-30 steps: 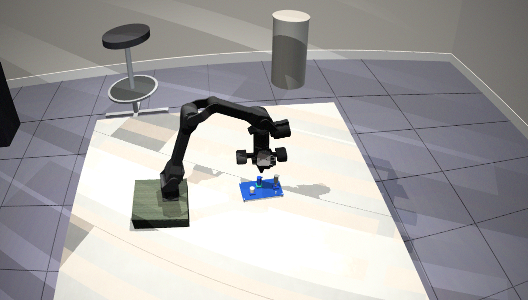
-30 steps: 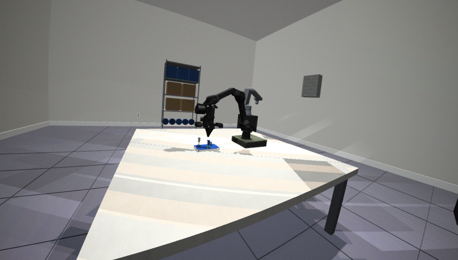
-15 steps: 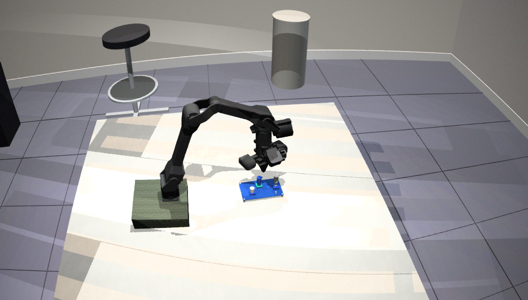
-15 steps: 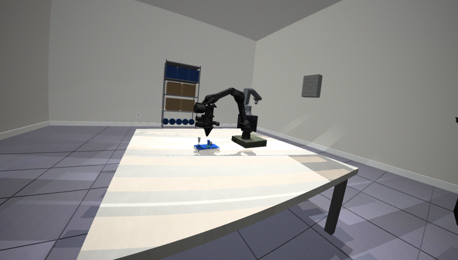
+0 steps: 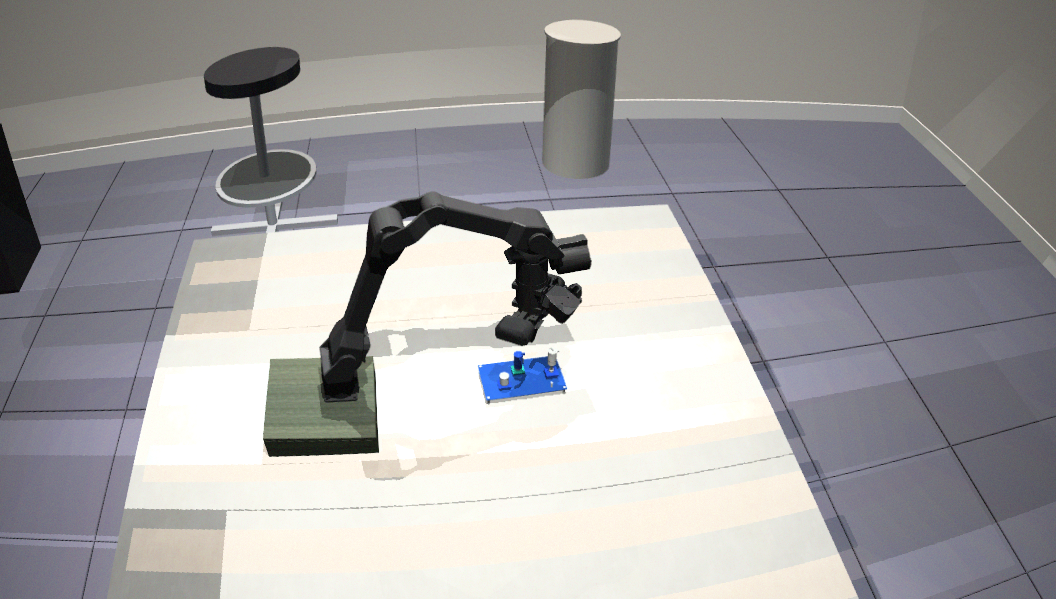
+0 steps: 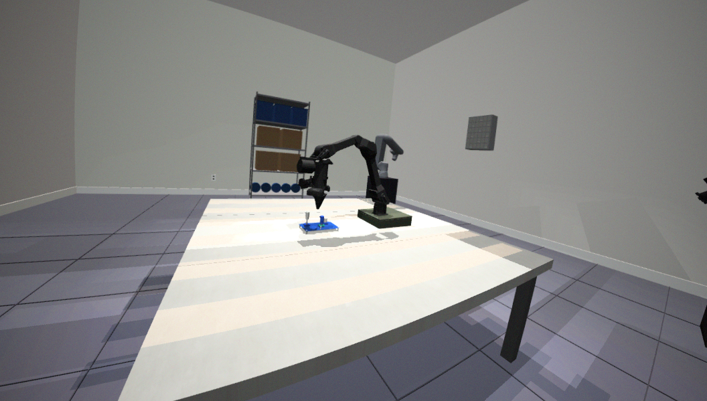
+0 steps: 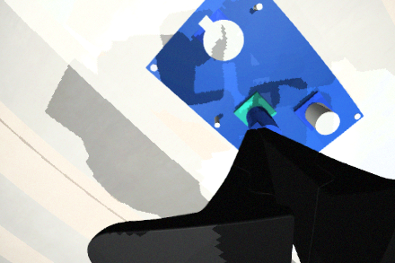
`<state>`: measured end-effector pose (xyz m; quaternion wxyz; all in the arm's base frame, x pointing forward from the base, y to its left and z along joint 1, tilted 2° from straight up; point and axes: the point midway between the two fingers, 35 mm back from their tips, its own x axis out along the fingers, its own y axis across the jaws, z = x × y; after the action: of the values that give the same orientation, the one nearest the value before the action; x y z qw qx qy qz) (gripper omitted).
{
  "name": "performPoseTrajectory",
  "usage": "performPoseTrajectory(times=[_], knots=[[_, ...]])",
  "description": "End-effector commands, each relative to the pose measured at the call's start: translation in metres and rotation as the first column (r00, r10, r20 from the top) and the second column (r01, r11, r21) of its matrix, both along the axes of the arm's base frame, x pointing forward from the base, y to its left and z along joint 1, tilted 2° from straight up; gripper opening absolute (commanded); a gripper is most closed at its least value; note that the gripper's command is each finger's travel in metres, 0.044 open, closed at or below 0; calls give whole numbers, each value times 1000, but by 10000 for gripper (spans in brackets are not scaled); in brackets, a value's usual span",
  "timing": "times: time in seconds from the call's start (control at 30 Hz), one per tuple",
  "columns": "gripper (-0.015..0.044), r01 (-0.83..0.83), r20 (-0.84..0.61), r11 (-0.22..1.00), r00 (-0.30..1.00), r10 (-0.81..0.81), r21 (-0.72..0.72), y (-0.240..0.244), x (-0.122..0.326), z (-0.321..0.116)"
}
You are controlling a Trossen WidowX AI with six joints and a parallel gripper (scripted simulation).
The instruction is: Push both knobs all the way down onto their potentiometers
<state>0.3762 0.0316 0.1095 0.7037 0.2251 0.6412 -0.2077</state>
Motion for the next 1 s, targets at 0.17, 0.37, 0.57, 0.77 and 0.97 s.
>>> performPoseTrajectory(times=[0.17,0.37,0.57,0.77,0.97], knots=[[0,-325,-10,945,946,324,-32,-2,4,3],[0,-513,-20,857,858,513,-48,-3,7,5],[0,-679,-33,731,734,679,-62,-4,9,8],[0,-816,-48,574,577,815,-72,-5,12,10],[0,-917,-65,391,396,916,-79,-6,14,12]])
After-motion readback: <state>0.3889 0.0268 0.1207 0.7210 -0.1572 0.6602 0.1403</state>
